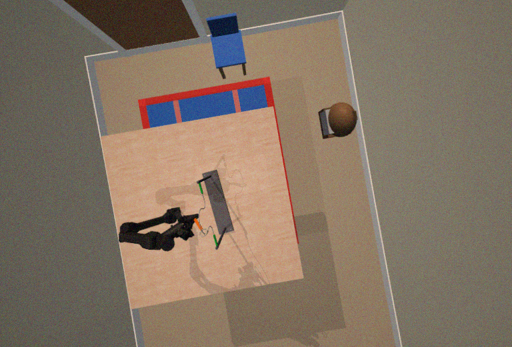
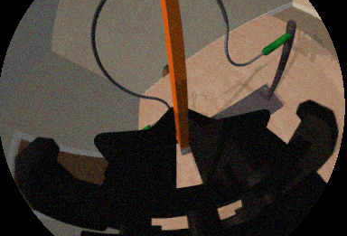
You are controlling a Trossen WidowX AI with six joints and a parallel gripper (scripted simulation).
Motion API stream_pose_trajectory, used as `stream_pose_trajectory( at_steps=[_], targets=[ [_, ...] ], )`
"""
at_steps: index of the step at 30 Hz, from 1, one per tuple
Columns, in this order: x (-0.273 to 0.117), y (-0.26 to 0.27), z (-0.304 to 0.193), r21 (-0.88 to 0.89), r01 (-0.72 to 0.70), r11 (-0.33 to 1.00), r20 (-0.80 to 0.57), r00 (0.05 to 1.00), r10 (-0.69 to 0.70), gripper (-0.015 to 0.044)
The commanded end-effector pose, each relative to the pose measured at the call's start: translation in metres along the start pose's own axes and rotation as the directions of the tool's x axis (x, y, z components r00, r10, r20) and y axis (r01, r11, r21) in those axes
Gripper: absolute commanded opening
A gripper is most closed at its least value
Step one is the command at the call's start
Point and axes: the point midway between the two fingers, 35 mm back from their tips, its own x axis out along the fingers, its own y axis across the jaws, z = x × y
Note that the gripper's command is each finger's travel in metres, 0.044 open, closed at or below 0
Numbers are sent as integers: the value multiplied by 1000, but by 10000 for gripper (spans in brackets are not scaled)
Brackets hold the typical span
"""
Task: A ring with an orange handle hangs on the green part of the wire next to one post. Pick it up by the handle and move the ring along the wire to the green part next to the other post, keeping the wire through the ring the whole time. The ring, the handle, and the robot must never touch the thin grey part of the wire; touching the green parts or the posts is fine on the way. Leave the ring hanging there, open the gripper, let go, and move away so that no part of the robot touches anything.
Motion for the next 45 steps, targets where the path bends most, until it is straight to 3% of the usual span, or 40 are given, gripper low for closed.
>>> stream_pose_trajectory(
  at_steps=[1, 22, 45],
  targets=[
    [-1, -1, 1, -61, 38, 997, 11, 999, -37, -150],
    [-1, -12, 3, -315, 209, 926, 75, 978, -195, -150],
    [-3, -22, 8, -552, 372, 746, 186, 927, -325, -150]
  ],
)
